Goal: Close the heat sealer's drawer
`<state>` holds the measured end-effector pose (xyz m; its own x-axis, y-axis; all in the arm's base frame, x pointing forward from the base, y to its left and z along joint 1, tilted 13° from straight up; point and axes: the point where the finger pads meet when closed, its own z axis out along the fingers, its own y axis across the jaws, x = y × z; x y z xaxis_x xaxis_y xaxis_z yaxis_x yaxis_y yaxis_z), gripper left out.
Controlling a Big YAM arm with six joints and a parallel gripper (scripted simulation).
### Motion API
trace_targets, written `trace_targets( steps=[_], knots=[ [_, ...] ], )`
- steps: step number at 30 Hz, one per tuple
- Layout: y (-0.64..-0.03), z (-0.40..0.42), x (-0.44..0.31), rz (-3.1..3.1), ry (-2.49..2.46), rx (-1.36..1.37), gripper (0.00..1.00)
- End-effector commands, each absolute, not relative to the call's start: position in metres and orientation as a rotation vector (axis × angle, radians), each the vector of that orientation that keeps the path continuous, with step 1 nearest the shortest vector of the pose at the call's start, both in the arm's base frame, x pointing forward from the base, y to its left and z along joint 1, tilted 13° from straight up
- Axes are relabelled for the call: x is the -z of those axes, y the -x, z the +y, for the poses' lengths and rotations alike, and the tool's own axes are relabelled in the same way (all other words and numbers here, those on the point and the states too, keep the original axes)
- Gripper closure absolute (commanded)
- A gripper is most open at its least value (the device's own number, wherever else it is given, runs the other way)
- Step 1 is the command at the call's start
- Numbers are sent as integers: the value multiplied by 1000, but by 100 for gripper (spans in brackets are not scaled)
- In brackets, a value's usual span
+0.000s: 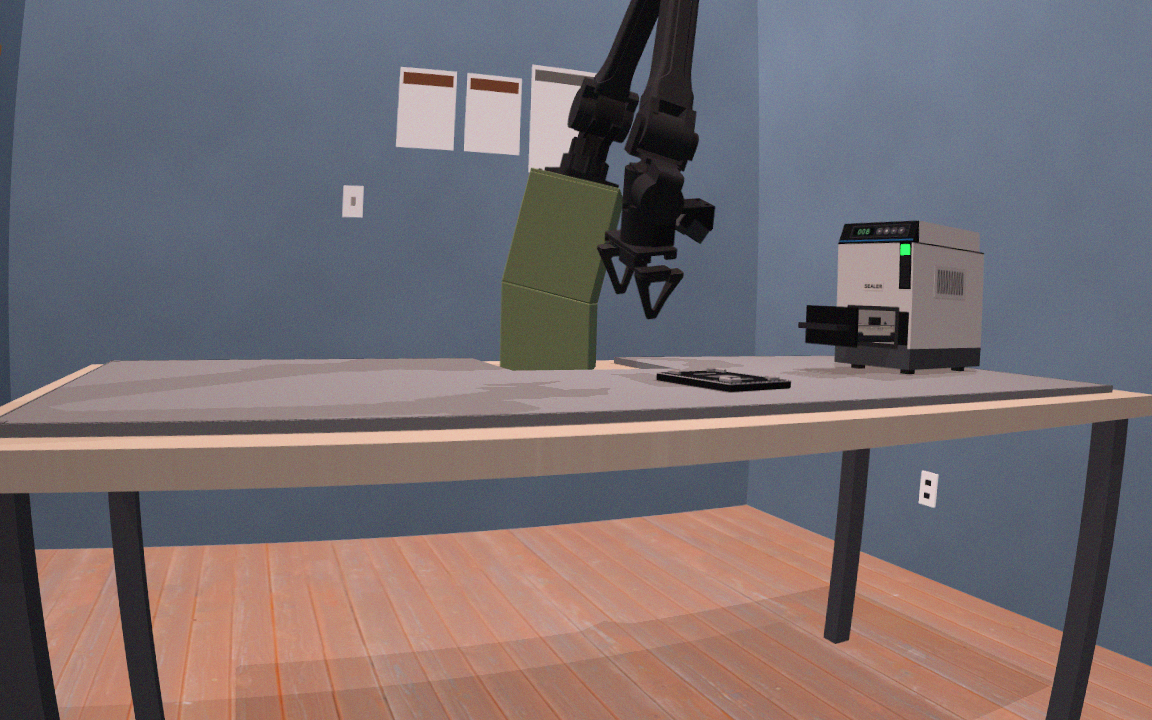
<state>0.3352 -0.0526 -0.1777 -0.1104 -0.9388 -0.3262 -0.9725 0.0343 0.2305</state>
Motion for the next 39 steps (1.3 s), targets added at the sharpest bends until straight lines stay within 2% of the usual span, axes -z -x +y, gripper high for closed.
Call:
trace_targets(
  steps=[1,17,18,27,28,39],
  knots=[
    [-337,-54,176,2196,2035,-602,0],
    [-337,-54,176,2196,2035,-602,0],
    [-353,-51,168,2228,2032,-540,55],
    [-370,-27,162,2313,2012,-575,55],
    [-382,-27,148,2341,1996,-509,55],
    [-404,0,133,2404,1966,-482,55]
  ],
)
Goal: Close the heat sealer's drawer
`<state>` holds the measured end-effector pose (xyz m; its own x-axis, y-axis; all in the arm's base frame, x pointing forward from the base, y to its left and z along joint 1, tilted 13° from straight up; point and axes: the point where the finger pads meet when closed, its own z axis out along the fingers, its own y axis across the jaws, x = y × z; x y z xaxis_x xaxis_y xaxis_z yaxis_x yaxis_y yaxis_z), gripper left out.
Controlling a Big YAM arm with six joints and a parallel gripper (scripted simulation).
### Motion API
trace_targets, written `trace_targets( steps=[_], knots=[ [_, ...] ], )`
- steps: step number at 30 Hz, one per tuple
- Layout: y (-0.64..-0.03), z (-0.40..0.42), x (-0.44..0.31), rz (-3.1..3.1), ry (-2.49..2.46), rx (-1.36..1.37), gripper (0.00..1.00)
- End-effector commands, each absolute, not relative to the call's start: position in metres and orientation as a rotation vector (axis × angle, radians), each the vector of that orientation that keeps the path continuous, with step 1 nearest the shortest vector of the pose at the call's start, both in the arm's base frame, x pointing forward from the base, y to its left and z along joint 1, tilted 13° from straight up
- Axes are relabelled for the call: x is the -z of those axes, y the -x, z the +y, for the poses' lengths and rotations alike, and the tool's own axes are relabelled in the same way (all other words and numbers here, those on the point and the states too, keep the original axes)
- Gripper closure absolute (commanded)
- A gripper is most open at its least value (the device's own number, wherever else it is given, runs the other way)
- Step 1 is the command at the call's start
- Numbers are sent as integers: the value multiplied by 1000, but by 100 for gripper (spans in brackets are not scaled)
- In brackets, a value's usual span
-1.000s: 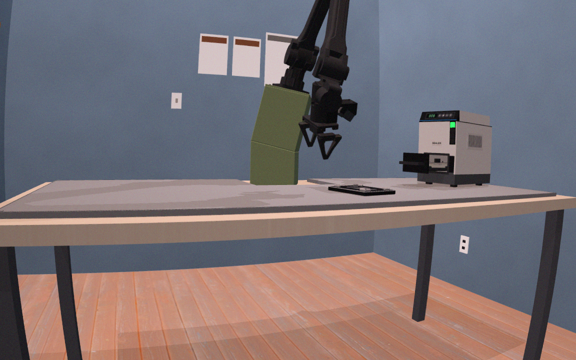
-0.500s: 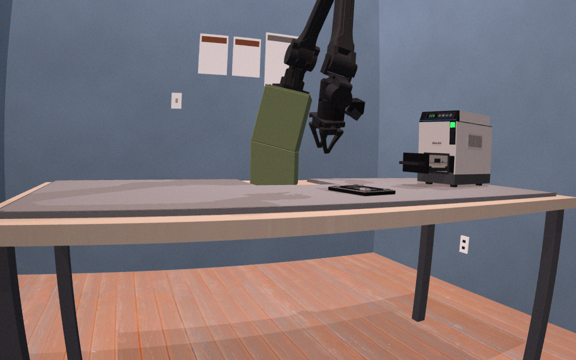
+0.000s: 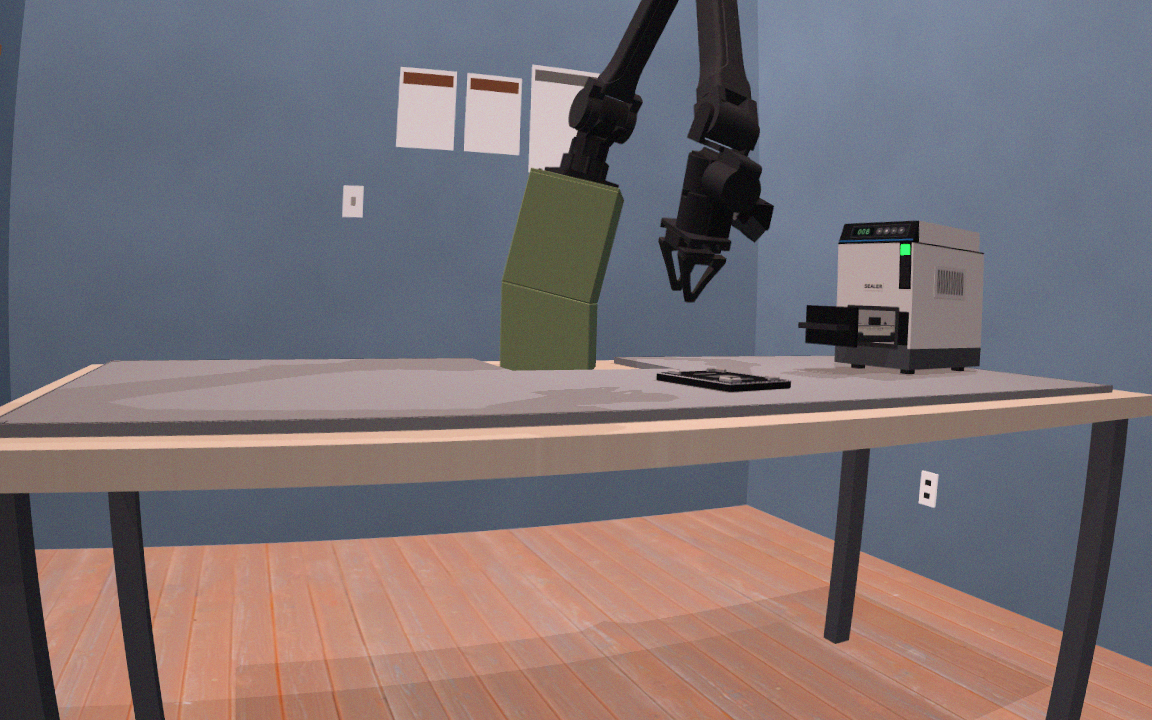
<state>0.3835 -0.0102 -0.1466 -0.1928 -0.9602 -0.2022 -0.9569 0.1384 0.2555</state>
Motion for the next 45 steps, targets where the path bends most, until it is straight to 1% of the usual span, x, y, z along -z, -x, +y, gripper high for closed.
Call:
trace_targets(
  steps=[1,2,7,8,10,12,13,14,18,22,23,25,29,30,32,36,39,42,43,44,45],
  knots=[
    [-404,3,135,-2397,-1958,494,55],
    [-410,5,128,-2420,-1931,445,55],
    [-414,21,129,-2411,-1903,467,55],
    [-423,24,116,-2443,-1885,409,55],
    [-427,30,112,-2449,-1875,401,55],
    [-427,30,112,-2449,-1875,401,55],
    [-418,33,127,-2423,-1848,435,55],
    [-420,37,125,-2441,-1812,405,55],
    [-436,51,101,-2475,-1830,372,55],
    [-438,64,102,-2462,-1816,390,55],
    [-445,67,90,-2496,-1796,337,55],
    [-448,74,86,-2502,-1787,330,55],
    [-443,80,95,-2480,-1767,353,55],
    [-433,82,90,-2495,-1727,325,55],
    [-451,91,79,-2523,-1738,299,55],
    [-455,106,72,-2523,-1738,308,55],
    [-460,116,60,-2559,-1702,260,55],
    [-454,125,73,-2528,-1676,283,55],
    [-455,129,71,-2530,-1676,284,55],
    [-464,134,50,-2585,-1668,233,55],
    [-464,134,50,-2585,-1668,233,55]
  ],
)
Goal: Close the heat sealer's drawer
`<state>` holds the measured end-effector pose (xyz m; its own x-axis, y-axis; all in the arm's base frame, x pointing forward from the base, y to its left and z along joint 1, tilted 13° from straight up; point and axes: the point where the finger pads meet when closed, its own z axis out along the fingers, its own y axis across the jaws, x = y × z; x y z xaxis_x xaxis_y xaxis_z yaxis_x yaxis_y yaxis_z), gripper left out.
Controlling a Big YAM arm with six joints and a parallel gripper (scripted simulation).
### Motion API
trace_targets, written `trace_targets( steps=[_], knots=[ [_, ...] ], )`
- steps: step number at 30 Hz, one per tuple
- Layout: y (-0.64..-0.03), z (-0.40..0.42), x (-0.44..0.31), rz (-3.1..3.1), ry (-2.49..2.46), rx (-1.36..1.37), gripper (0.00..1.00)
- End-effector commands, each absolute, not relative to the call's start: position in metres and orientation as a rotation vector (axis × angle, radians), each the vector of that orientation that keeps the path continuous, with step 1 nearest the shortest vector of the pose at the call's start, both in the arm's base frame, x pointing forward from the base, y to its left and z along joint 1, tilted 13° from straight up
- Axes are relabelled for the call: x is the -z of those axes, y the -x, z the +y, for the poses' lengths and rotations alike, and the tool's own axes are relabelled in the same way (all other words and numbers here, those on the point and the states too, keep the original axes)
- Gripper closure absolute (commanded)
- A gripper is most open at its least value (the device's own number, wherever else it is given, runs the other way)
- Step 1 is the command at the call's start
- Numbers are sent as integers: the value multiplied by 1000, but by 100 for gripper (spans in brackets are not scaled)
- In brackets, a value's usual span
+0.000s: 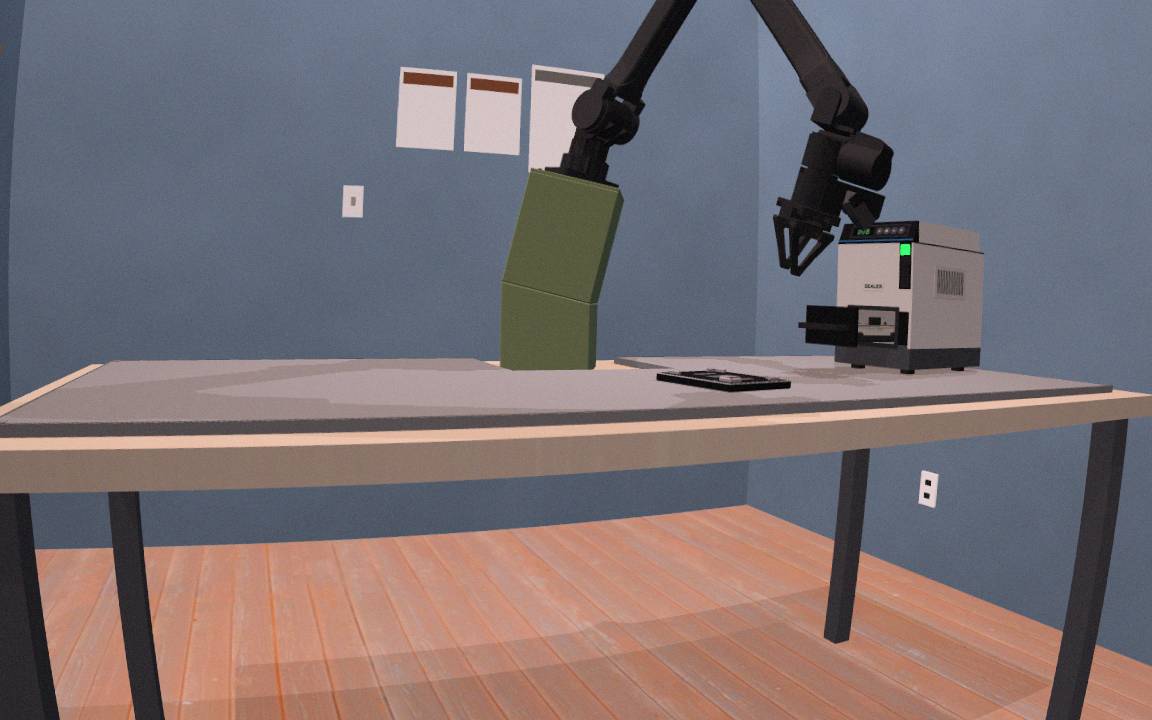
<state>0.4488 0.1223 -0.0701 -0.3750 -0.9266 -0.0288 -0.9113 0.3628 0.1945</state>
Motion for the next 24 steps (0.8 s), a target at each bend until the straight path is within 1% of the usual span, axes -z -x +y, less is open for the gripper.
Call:
trace_targets(
  steps=[1,2,7,8,11,13,14,15,18,19,22,24],
  knots=[
    [-464,134,50,-2585,-1668,233,55],
    [-451,134,69,-2550,-1627,248,55],
    [-464,155,44,-2581,-1652,241,55],
    [-467,159,34,-2617,-1626,201,55],
    [-467,170,28,-2624,-1618,196,55],
    [-461,175,44,-2589,-1593,211,55],
    [-461,178,42,-2590,-1593,212,55],
    [-468,184,20,-2649,-1583,171,55],
    [-468,187,17,-2657,-1576,165,55],
    [-461,189,35,-2621,-1552,175,55],
    [-458,198,22,-2656,-1522,148,55],
    [-466,208,6,-2687,-1532,138,55]
  ],
)
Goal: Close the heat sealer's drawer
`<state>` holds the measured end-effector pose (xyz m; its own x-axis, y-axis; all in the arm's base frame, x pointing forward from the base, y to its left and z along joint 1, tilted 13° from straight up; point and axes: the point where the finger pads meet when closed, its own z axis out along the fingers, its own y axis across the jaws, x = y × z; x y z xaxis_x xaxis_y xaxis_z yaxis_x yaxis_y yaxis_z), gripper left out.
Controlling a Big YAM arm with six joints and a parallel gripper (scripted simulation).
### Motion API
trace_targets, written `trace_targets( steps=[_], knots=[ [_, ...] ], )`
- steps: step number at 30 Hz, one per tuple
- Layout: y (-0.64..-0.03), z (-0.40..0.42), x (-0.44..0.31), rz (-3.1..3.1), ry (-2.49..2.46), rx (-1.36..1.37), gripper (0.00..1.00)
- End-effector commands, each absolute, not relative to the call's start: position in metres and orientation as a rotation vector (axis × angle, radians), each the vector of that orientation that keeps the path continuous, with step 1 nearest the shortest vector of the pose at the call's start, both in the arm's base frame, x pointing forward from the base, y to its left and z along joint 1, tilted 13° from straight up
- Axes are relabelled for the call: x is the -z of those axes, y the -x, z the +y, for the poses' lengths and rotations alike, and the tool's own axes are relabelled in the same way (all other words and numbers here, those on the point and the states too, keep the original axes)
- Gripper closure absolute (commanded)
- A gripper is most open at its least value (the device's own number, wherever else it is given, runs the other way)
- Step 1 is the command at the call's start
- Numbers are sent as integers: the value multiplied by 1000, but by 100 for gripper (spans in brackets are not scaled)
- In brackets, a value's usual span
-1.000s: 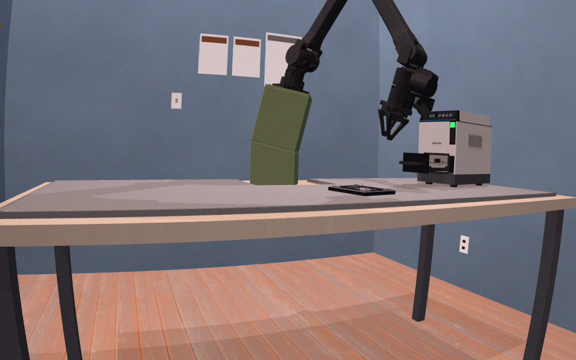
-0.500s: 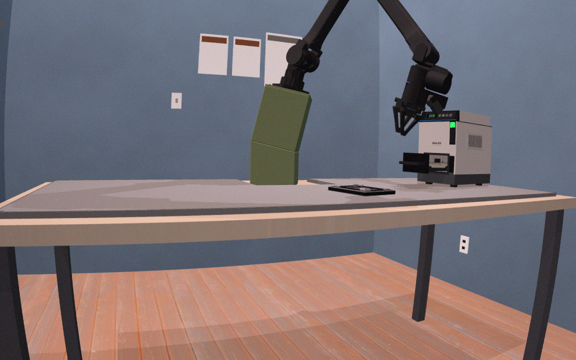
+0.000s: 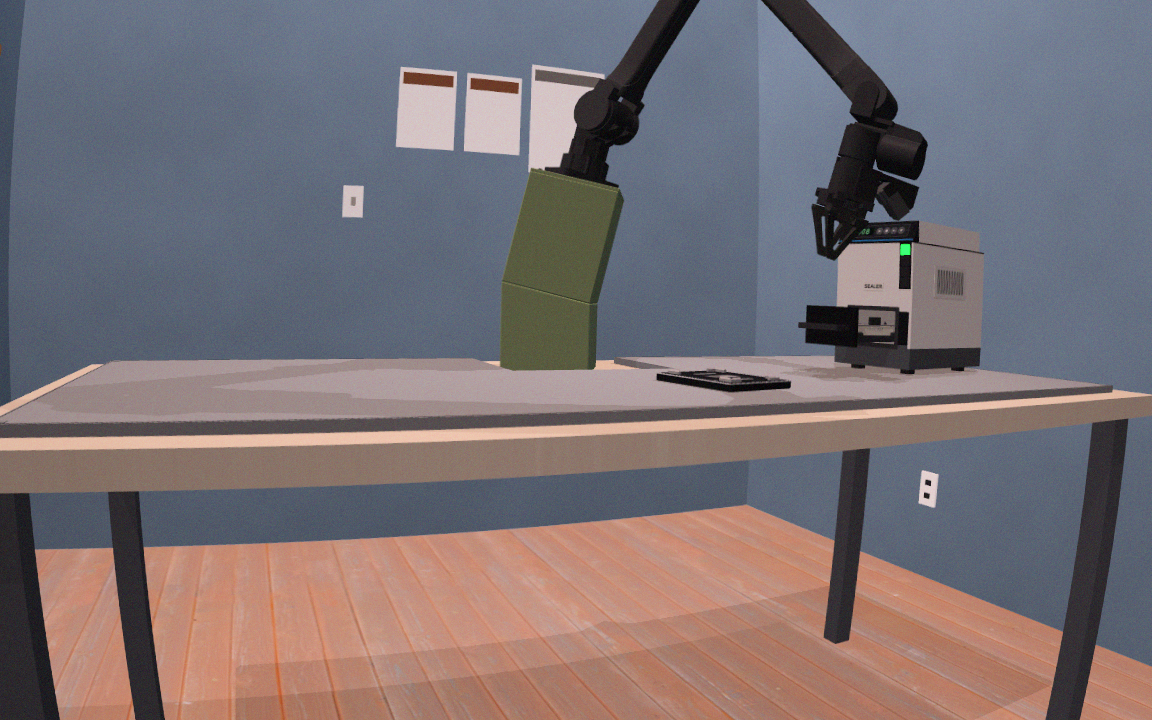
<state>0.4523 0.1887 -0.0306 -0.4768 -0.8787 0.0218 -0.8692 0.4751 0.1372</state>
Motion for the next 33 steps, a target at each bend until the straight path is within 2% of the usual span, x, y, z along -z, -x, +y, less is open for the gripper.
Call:
trace_targets(
  steps=[1,9,15,25,31,33],
  knots=[
    [-466,212,5,-2685,-1531,139,55],
    [-463,240,-17,-2728,-1493,114,55],
    [-445,246,4,-2704,-1416,87,55],
    [-452,288,-49,-2803,-1409,73,55],
    [-430,290,-21,-2766,-1337,41,55],
    [-441,305,-46,-2810,-1349,47,55]
  ],
)
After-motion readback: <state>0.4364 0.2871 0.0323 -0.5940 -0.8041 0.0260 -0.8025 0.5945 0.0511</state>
